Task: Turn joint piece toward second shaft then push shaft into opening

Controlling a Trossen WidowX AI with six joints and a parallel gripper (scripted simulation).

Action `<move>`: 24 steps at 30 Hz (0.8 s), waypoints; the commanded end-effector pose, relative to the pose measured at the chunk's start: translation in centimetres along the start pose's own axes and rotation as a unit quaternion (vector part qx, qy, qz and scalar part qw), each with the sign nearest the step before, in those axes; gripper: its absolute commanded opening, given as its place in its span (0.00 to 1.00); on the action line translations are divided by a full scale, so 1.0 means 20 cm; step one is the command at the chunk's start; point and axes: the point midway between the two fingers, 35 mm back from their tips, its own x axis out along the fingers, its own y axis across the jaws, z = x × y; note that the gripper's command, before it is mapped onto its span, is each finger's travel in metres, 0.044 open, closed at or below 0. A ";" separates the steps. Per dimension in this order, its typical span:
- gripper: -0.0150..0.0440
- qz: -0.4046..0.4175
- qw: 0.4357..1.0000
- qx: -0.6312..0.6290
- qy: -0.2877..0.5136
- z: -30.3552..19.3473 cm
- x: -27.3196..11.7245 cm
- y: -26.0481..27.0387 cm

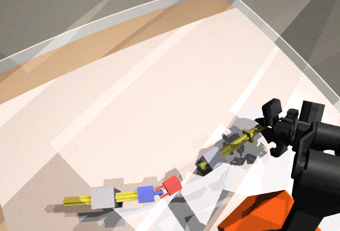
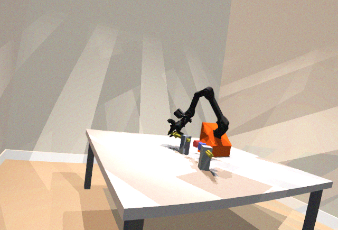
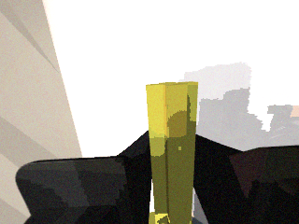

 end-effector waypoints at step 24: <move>0.25 -0.088 0.996 0.008 -0.007 0.03 0.05 -0.01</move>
